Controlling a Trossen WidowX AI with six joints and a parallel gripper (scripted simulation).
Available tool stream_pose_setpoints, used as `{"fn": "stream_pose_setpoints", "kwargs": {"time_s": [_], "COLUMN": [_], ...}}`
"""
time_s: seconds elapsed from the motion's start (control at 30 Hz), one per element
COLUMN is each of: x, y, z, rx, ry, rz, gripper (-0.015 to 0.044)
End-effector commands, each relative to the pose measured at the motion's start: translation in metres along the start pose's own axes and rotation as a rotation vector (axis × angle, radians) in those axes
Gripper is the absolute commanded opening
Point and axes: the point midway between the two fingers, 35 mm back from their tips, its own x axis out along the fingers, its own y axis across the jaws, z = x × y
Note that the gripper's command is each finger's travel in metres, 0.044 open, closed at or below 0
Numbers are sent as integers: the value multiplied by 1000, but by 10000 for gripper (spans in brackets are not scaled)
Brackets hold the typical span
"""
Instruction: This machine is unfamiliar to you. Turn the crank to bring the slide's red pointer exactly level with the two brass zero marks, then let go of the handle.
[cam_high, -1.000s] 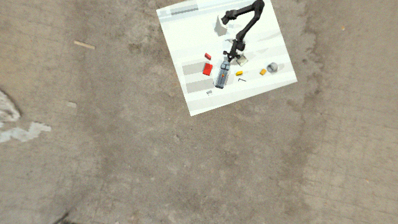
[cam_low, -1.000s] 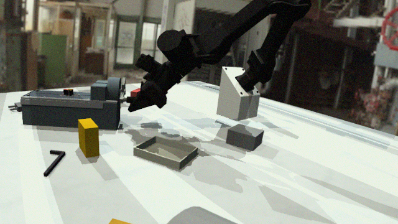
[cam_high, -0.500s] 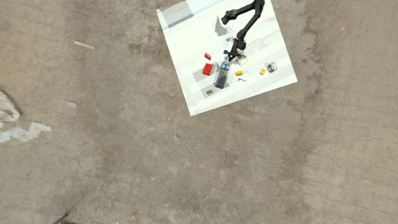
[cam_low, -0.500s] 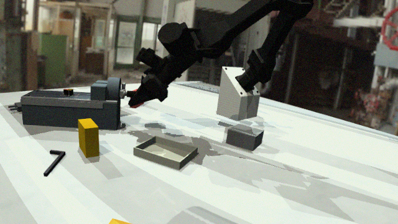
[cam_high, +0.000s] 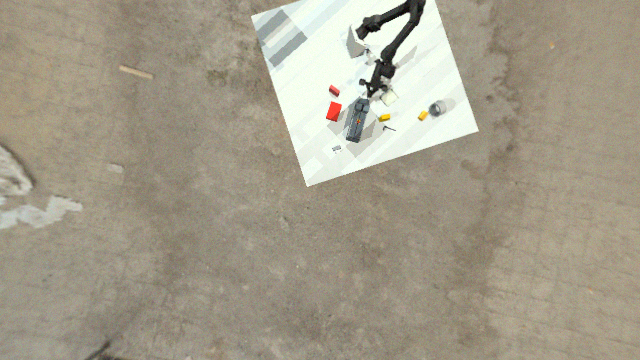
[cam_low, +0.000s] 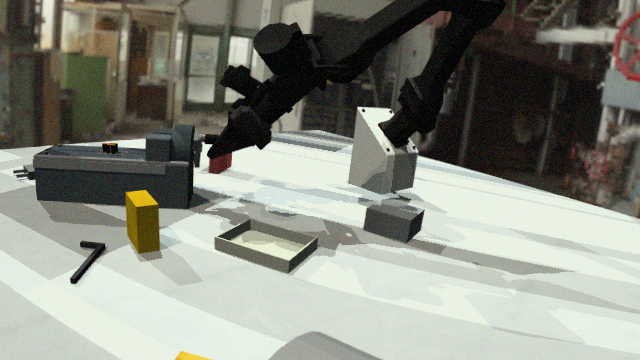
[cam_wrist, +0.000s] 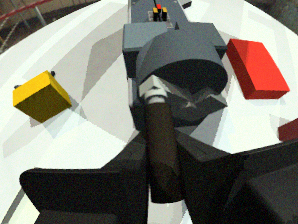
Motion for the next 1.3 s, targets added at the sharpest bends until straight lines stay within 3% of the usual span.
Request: {"fn": "stream_pose_setpoints", "kwargs": {"time_s": [0.0, 1.27], "x": [-6, -9], "y": [-6, -26], "z": [5, 9], "rx": [4, 3], "ry": [-8, -8], "rz": [-5, -5], "gripper": [0, 0]}}
